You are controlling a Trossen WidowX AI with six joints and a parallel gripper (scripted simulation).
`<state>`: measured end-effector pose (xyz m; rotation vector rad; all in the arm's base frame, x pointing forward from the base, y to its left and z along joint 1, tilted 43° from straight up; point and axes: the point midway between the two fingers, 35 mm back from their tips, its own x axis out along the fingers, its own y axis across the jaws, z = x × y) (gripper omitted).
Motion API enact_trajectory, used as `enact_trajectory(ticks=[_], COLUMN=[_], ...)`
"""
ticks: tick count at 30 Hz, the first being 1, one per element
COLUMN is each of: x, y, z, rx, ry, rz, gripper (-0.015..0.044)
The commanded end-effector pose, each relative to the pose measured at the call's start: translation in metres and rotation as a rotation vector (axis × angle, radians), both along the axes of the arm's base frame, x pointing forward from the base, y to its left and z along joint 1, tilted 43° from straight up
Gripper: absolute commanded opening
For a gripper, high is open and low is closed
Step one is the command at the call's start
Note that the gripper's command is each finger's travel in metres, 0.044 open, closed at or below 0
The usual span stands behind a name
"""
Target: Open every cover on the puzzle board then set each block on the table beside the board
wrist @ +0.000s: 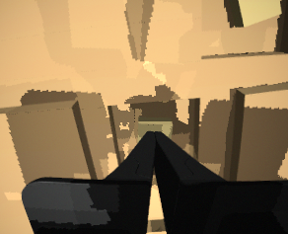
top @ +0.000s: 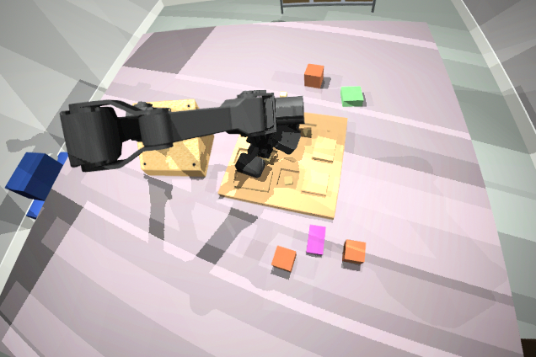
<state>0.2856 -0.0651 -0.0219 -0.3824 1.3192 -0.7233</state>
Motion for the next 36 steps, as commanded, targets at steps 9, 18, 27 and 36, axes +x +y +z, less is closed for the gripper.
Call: enact_trajectory(ticks=[9, 18, 27, 36], x=[-0.001, -0.001, -0.001, -0.002], y=[0.003, 0.008, 0.019, 0.029], z=[0.004, 0.008, 0.018, 0.029], rx=[0.047, 0.062, 0.079, 0.095], ry=[-0.456, -0.539, -0.684, -0.831], rz=[-0.504, -0.594, -0.756, -0.917], gripper=[0.0, 0.0131, 0.0144, 0.0144])
